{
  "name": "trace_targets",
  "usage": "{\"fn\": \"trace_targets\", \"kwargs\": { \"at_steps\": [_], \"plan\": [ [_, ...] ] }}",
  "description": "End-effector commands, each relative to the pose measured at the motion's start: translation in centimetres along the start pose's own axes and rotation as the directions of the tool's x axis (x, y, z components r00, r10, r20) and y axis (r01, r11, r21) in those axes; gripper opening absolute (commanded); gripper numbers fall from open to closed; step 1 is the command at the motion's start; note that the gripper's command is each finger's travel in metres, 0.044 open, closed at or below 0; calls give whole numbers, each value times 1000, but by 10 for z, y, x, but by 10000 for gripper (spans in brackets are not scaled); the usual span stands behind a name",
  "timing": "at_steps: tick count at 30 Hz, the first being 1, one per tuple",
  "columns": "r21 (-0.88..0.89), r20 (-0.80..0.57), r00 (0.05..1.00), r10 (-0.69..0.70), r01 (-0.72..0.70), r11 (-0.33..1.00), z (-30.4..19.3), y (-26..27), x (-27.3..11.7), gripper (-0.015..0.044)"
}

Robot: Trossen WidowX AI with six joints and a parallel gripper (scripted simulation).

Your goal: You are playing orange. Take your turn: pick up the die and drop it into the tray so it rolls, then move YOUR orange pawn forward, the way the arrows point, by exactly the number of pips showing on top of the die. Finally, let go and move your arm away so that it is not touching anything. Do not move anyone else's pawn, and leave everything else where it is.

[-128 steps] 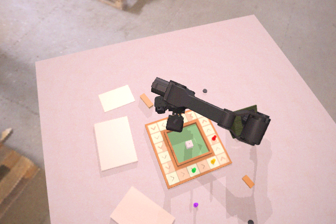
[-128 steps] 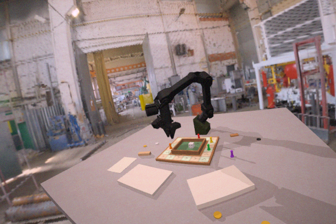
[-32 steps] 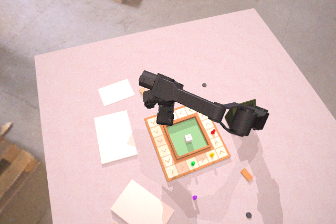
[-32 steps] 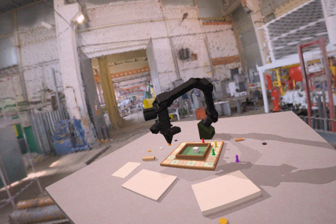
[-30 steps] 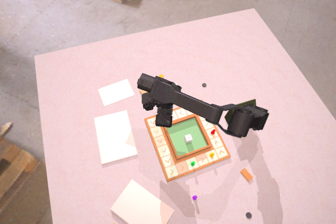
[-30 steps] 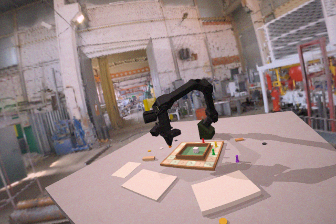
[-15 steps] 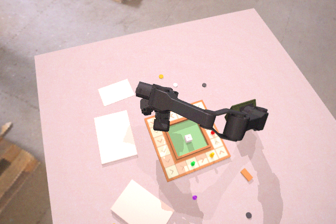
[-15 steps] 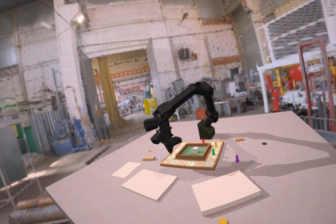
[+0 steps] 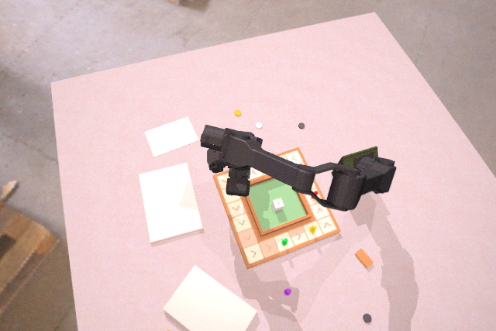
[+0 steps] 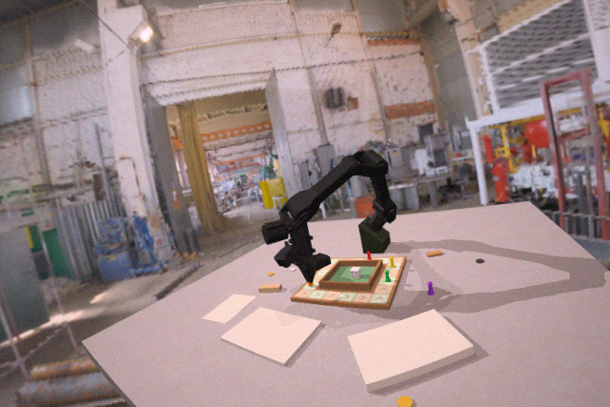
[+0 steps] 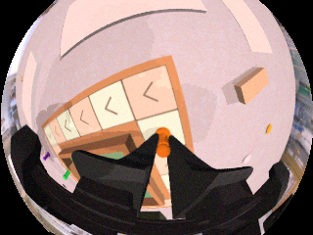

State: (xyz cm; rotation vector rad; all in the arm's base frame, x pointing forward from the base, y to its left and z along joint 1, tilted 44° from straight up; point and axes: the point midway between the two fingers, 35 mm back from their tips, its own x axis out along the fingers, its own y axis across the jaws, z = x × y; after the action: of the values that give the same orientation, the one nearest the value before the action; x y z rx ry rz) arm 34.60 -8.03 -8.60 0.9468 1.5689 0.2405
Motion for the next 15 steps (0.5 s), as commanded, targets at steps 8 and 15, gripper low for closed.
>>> {"fn": "trace_targets", "kwargs": {
  "at_steps": [8,15],
  "plan": [
    [0,-1,1000,0,0,1000,0,0,1,184],
    [8,-5,1000,2,-2,1000,0,-1,-46,368]
  ]
}}
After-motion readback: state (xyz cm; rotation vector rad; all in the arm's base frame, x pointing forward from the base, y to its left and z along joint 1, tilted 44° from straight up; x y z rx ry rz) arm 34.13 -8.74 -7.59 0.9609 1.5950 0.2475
